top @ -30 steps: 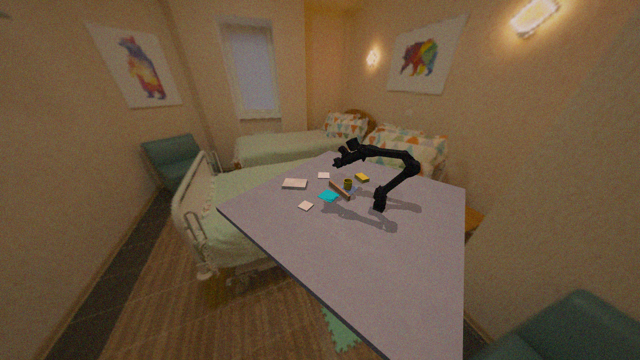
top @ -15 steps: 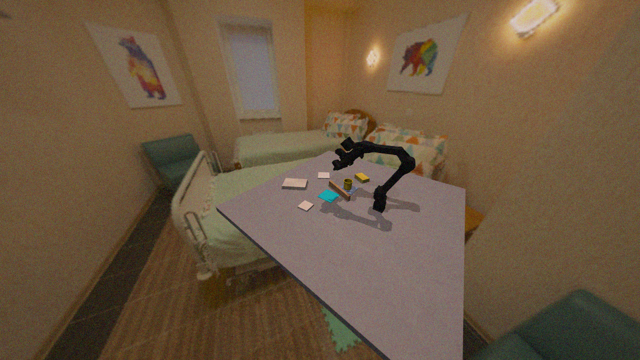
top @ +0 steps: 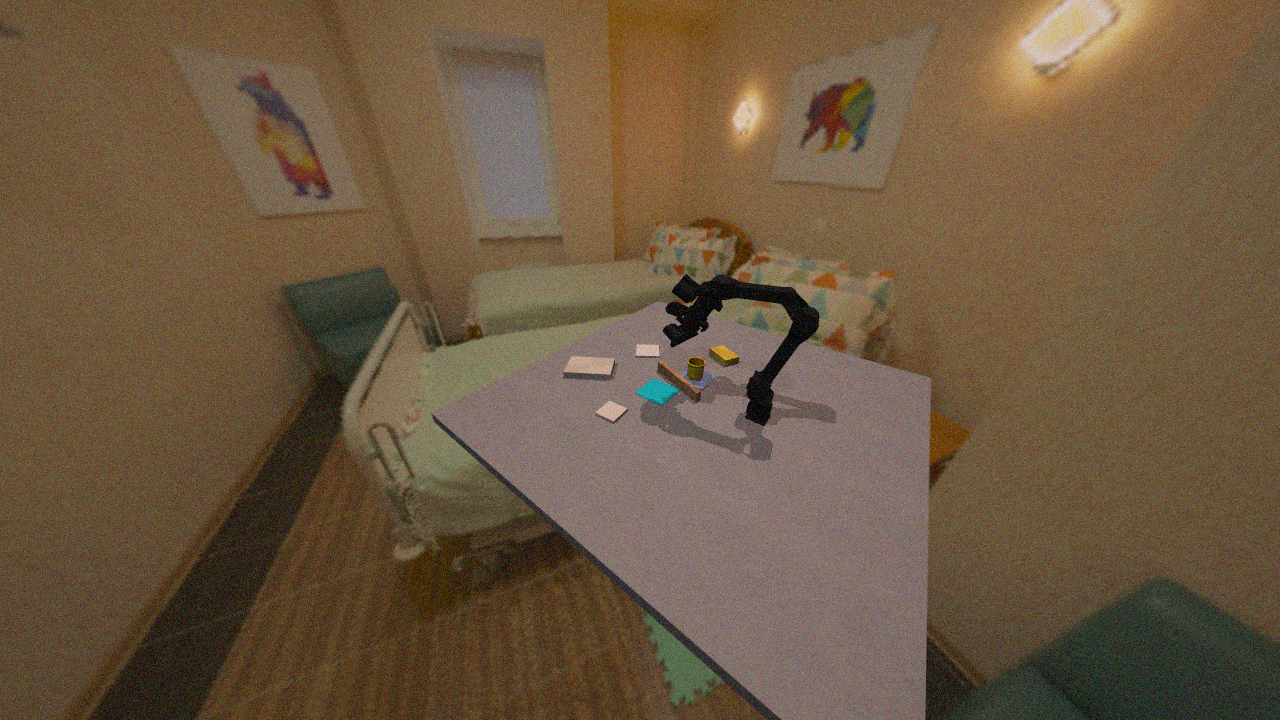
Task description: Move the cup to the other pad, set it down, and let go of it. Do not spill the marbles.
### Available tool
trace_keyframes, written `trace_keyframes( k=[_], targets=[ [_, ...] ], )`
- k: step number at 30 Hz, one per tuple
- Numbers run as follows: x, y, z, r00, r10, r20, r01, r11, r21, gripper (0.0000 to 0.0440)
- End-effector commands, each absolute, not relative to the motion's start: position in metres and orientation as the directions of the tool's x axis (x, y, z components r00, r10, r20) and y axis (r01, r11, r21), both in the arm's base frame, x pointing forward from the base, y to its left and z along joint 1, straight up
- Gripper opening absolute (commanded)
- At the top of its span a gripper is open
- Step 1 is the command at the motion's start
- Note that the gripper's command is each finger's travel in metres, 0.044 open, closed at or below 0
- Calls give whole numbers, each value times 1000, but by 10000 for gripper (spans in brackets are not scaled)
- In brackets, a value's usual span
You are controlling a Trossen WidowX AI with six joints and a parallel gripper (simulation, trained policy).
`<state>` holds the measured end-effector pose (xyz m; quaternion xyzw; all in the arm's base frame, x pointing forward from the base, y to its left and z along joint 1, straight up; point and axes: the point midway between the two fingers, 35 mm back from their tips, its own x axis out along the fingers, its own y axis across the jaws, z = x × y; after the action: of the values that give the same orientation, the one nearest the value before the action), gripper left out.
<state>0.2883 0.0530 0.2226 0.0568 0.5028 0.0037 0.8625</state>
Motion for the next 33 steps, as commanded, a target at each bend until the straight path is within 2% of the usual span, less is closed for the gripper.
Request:
trace_keyframes(
  k=[1, 15, 33],
  targets=[
    [287, 49, 217, 438, 41, -898, 50, 996, 70, 133],
    [284, 30, 199, 264, -16, -964, 19, 1000, -11, 117],
    [279, -3, 163, 67, -76, -995, -35, 996, -79, 132]
  ],
)
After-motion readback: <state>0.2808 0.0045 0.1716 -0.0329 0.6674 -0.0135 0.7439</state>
